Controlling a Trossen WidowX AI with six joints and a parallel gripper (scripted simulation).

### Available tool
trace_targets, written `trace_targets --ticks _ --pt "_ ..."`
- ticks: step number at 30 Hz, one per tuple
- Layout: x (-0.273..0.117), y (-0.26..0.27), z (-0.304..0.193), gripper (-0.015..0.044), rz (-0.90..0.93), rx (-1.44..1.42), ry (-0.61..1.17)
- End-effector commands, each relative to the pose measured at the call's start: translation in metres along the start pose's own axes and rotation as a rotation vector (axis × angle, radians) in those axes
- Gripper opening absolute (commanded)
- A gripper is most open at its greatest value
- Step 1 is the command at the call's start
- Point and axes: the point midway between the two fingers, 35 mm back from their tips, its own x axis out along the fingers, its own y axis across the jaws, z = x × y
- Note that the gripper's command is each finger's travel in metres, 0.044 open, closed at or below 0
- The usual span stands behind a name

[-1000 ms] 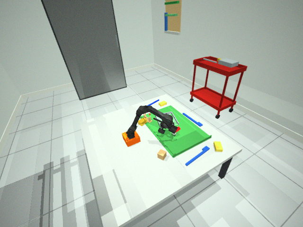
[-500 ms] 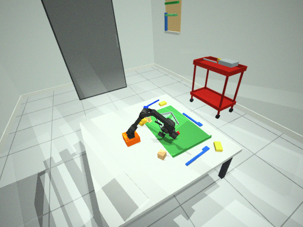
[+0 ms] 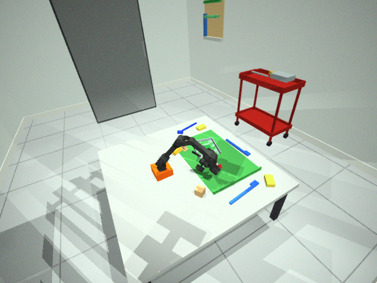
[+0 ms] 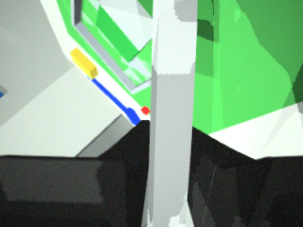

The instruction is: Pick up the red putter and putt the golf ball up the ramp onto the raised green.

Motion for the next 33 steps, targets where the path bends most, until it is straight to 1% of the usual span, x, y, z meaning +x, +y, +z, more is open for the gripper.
trace_targets --ticks 1,16,19,24,33 --pt "0.001 -0.005 0.005 0.0 0.0 0.005 0.008" --pt "0.003 -0.008 0.006 0.0 0.003 0.019 0.013" --pt "-0.003 -0.01 0.009 0.0 0.002 0.02 -0.001" --pt "-0.023 -0.019 0.019 0.0 0.001 0.021 -0.051" --pt "-0.02 -0.018 0.018 0.0 0.004 0.031 -0.049"
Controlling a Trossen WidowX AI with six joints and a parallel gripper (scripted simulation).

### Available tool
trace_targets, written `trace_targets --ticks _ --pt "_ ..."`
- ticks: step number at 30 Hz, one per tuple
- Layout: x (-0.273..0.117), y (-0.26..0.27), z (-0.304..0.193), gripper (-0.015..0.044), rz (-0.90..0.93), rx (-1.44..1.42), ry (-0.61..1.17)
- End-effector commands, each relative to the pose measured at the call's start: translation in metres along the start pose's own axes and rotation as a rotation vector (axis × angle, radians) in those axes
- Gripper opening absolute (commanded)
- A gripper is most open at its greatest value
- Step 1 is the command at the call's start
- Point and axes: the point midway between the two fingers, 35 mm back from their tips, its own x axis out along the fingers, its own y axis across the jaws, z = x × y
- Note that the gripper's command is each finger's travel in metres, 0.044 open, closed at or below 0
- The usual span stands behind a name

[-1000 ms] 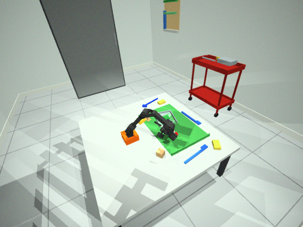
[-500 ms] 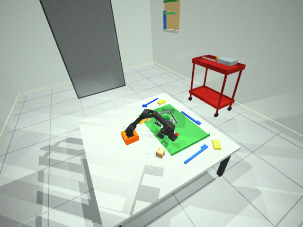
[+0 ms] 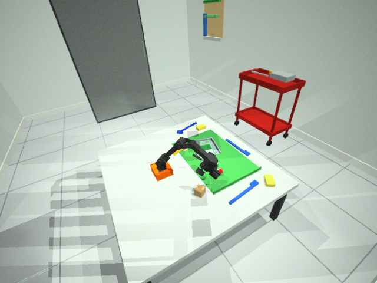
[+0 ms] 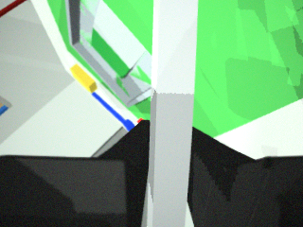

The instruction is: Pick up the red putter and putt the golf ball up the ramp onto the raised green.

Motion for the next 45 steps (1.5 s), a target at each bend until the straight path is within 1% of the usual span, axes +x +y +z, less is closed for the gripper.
trace_targets --ticks 1,5,9,11,18,27,45 --pt "0.008 0.003 -0.002 0.0 -0.002 0.001 0.001" --pt "0.055 0.022 -0.021 0.0 -0.008 -0.003 0.017" --pt "0.102 0.036 -0.051 0.0 -0.001 -0.01 0.053" --pt "0.115 0.04 -0.063 0.0 0.003 -0.012 0.07" --pt "0.115 0.045 -0.068 0.0 0.004 -0.013 0.072" --pt "0.099 0.085 -0.102 0.0 0.005 -0.013 0.073" --pt "0.101 0.079 -0.097 0.0 0.0 -0.016 0.071"
